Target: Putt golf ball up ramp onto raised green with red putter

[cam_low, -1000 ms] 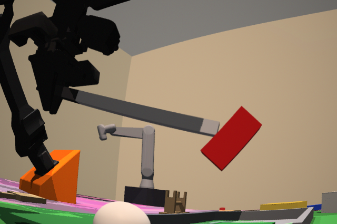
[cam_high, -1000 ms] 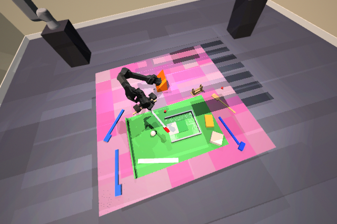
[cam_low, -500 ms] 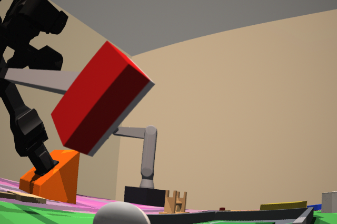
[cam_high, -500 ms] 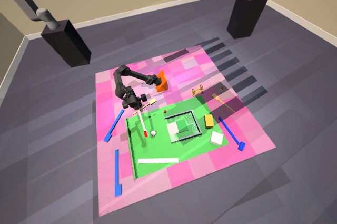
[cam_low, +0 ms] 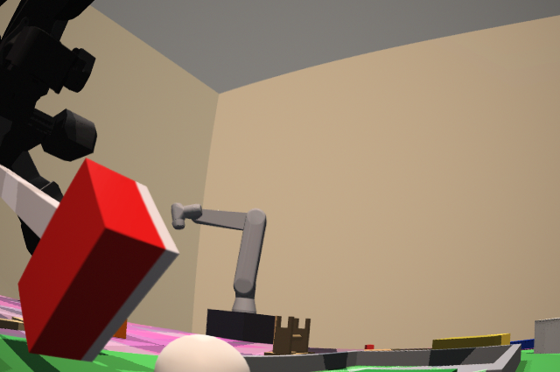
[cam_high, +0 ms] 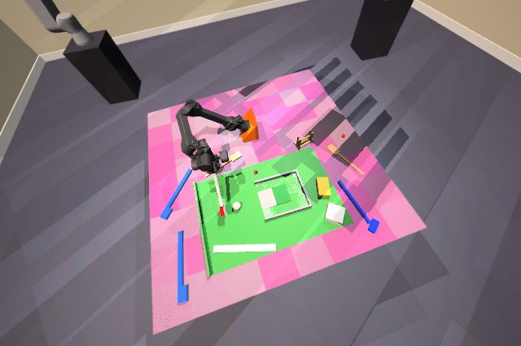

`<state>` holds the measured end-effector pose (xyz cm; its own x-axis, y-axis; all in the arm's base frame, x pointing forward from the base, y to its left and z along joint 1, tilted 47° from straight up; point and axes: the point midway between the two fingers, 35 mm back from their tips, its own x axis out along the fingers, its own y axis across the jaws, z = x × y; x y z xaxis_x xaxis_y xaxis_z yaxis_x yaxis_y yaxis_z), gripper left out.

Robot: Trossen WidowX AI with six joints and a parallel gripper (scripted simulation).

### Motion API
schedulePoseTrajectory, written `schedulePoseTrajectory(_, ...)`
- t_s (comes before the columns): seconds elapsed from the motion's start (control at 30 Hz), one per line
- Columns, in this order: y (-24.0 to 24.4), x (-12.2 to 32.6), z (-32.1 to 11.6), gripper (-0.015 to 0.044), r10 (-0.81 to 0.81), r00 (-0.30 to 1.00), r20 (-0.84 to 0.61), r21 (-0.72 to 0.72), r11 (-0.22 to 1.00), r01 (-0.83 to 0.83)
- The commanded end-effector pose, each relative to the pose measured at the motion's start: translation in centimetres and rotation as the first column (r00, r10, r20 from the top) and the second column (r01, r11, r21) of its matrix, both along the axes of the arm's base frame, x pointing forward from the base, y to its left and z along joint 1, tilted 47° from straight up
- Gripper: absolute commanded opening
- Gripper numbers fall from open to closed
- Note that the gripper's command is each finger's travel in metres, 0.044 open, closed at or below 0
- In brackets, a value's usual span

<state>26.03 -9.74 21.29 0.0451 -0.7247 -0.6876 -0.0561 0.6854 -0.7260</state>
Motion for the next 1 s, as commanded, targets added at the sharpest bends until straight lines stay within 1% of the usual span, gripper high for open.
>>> schedulePoseTrajectory(0.0, -0.2, 0.0, 0.0, 0.0, 0.005, 1.0, 0.021, -0.003, 1.0, -0.005)
schedulePoseTrajectory(0.53, -2.1, 0.1, -1.7, 0.0, 0.004, 1.0, 0.022, -0.004, 1.0, -0.004)
schedulePoseTrajectory(0.97, -2.5, 0.2, -1.1, 0.0, -0.002, 1.0, 0.014, -0.003, 1.0, 0.002)
